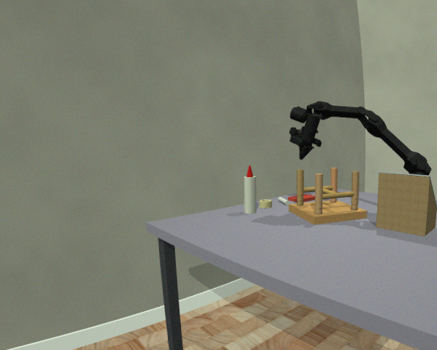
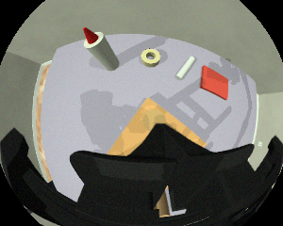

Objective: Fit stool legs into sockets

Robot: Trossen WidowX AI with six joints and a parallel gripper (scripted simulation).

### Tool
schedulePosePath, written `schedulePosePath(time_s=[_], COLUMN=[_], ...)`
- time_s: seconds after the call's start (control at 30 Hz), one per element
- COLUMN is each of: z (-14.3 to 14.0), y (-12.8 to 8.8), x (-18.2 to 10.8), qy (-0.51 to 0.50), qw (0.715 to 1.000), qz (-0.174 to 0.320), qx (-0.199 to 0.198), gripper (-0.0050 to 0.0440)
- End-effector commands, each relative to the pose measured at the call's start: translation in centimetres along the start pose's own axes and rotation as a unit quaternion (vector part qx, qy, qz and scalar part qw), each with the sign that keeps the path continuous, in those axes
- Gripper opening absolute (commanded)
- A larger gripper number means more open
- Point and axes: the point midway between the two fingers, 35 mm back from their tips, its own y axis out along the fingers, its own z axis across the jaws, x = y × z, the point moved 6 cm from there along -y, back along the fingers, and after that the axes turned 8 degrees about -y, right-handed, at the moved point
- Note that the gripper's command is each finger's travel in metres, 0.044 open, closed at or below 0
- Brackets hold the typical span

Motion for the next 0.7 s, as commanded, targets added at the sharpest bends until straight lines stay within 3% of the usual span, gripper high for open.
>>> schedulePosePath(time_s=[0.0,0.43,0.57,0.67], z=[0.2,0.2,0.2,0.2], y=[0.7,0.7,2.9,3.0], x=[0.1,0.1,-0.1,-0.1], qy=[-0.005,-0.005,-0.005,-0.005], qw=[1.0,1.0,1.0,1.0], qz=[0.007,0.007,0.023,0.025], qx=[-0.003,-0.003,-0.003,-0.003], gripper=[0.0,0.0,0.0,0.0])
